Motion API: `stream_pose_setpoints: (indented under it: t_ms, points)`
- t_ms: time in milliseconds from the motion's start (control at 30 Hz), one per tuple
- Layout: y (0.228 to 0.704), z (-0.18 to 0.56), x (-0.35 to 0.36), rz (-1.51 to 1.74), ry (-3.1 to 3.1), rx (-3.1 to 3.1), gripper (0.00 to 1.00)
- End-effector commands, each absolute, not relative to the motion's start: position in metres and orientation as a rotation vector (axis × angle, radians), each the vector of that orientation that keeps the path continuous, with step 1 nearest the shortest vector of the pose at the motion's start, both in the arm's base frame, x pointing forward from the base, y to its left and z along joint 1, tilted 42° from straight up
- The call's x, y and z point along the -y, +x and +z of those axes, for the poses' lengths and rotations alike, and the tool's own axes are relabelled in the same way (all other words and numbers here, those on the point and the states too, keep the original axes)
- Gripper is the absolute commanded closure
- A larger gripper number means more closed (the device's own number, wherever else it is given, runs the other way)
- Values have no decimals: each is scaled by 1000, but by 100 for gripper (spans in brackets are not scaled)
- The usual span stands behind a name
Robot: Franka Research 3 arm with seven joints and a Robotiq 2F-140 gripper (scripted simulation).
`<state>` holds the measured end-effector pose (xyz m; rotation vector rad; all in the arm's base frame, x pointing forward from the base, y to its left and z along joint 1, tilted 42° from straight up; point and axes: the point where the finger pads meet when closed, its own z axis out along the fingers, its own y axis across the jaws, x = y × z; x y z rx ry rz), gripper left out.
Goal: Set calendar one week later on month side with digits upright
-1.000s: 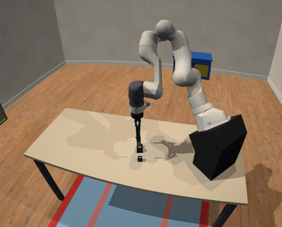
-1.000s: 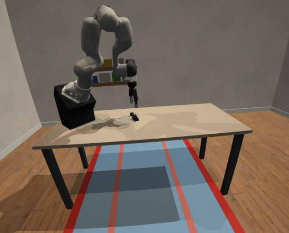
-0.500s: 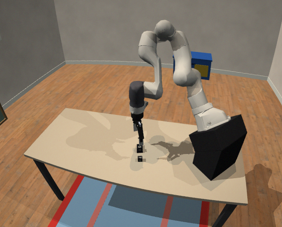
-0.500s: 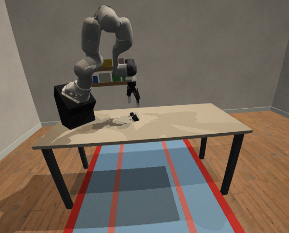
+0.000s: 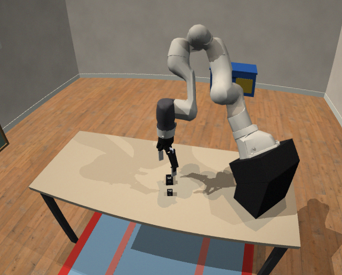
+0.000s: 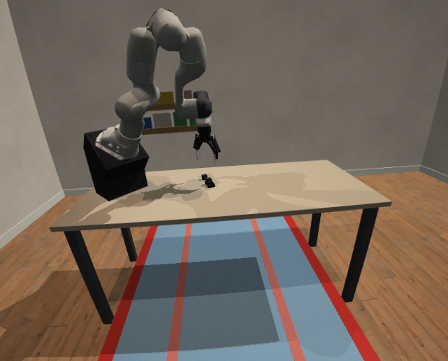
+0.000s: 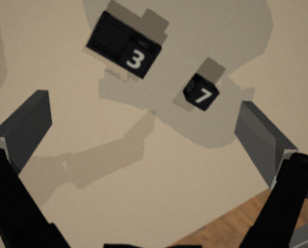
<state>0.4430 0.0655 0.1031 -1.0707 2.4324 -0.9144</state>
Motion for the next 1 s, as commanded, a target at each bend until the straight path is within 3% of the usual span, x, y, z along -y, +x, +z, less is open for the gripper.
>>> stream_pose_setpoints:
  t_ms: [0,967]
  points:
    - [444,103,-66,-958,-1302,-2389,0]
    - [443,98,-76,-1046,-1899,-2124,0]
